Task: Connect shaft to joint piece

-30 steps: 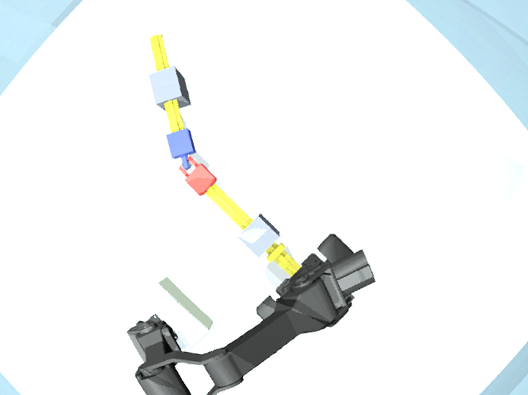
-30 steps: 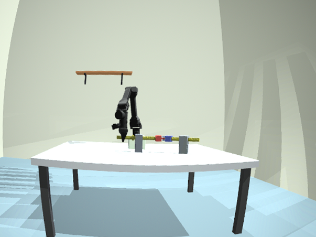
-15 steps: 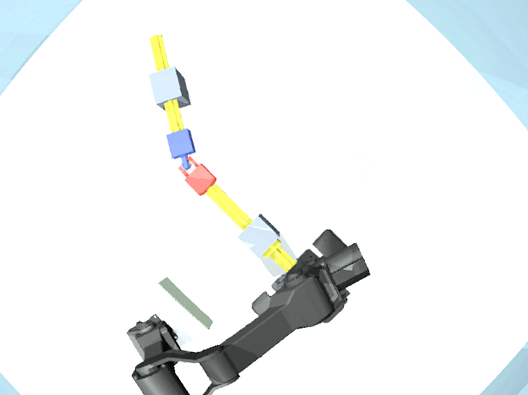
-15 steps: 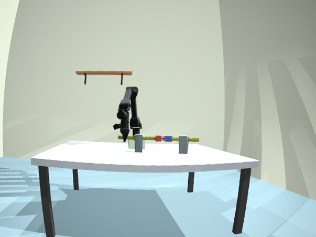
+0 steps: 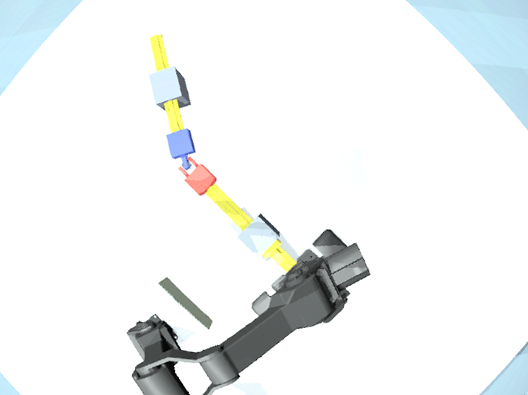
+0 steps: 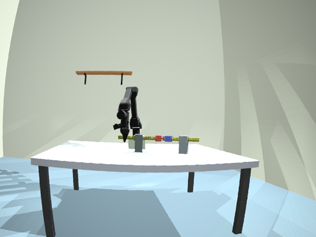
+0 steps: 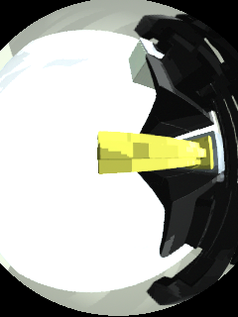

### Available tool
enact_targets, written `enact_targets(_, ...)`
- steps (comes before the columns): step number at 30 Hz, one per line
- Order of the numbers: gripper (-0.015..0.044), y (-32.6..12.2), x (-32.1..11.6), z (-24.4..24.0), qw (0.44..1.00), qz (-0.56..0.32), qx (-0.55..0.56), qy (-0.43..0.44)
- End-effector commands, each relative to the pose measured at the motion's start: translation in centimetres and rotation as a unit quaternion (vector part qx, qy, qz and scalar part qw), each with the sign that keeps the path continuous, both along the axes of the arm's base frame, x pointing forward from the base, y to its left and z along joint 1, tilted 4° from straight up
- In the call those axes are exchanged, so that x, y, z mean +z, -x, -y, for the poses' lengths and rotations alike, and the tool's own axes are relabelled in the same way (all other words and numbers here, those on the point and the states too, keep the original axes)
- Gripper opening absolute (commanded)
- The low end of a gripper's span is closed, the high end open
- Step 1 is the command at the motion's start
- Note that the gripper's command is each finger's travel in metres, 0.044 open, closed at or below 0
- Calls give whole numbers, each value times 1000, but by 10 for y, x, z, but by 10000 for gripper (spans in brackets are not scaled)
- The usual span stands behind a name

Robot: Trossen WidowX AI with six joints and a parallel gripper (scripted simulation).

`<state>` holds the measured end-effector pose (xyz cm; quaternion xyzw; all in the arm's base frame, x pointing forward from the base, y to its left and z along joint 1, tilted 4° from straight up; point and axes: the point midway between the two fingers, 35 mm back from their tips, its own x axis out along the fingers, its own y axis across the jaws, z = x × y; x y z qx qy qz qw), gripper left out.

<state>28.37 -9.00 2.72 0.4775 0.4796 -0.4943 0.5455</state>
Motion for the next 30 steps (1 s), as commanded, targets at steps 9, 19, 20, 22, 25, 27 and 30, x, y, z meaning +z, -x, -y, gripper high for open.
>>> enact_targets(9, 356, 0, 0, 0, 1000, 0, 0, 0)
enact_targets(19, 440, 0, 0, 0, 1000, 0, 0, 0)
enact_targets(20, 440, 0, 0, 0, 1000, 0, 0, 0)
enact_targets(22, 440, 0, 0, 0, 1000, 0, 0, 0)
enact_targets(25, 440, 0, 9, 0, 1000, 0, 1, -1)
enact_targets(27, 440, 1, 26, -1, 1000, 1, 1, -2)
enact_targets(30, 440, 1, 28, -1, 1000, 1, 2, -2)
